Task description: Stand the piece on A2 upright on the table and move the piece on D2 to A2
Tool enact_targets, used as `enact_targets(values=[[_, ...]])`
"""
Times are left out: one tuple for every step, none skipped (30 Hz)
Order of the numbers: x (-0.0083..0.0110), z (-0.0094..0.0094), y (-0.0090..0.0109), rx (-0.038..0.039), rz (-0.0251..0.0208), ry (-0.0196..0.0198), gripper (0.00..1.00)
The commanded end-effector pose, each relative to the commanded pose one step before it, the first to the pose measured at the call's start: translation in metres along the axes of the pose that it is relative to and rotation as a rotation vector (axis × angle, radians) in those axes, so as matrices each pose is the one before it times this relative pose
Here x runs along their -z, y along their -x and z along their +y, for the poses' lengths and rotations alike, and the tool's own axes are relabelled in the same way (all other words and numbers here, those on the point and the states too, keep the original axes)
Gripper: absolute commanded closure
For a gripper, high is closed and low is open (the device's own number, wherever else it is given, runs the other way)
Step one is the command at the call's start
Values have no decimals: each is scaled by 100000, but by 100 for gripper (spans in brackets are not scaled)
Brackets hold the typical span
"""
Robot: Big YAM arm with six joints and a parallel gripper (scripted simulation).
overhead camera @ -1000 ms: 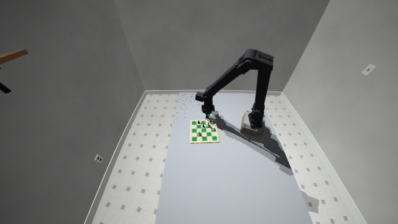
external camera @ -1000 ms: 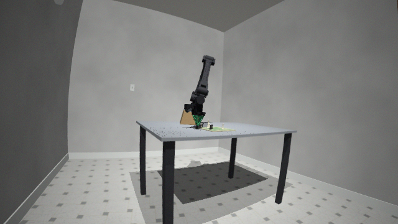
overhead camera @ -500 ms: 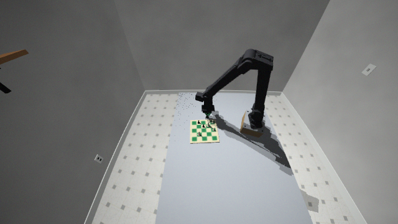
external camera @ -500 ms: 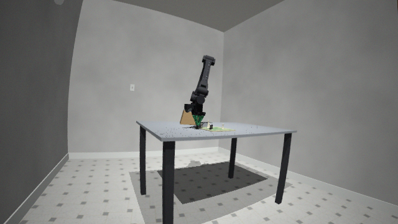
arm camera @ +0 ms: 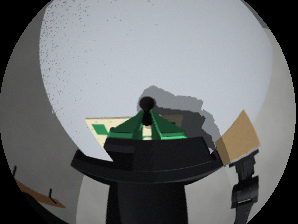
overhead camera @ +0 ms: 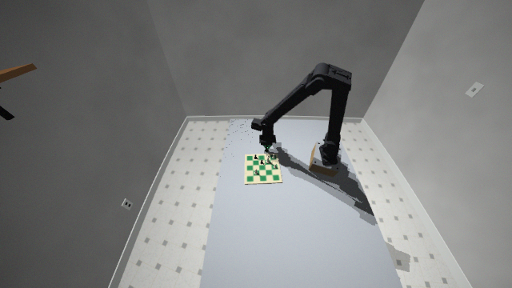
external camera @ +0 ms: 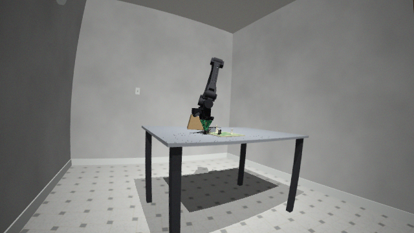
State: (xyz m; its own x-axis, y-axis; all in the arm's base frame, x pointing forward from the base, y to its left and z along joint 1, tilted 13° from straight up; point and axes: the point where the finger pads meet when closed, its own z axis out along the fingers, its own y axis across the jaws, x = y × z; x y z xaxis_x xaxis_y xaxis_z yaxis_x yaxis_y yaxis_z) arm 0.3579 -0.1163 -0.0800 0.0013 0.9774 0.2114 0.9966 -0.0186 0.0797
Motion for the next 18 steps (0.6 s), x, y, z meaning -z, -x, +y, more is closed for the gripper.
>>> enact_targets(values=[[699,967,-119,674,-1099,2541,100],[4,90,17,56,-16,41,100],[4,100,19,64,-18,45,100],[4,105,20,68,-19,48,100],[6,103,27,51,-21,51,100],[8,95,35,18,-23,54,100],[10,81,45,-21,-24,56,100],[10,67,45,-34,-23,51,100],[7,53,32,-20,-17,38,100],[3,40,12,13,-9,22,100],[1,25,4,19,-4,11,100],[0,10,2,9,-2,5,100],[0,0,0,0,0,0,100],[0,0,0,0,0,0,100],[0,2,0,2,0,1,100],[0,0,0,0,0,0,100],[0,0,0,0,0,0,100],[0,0,0,0,0,0,100]])
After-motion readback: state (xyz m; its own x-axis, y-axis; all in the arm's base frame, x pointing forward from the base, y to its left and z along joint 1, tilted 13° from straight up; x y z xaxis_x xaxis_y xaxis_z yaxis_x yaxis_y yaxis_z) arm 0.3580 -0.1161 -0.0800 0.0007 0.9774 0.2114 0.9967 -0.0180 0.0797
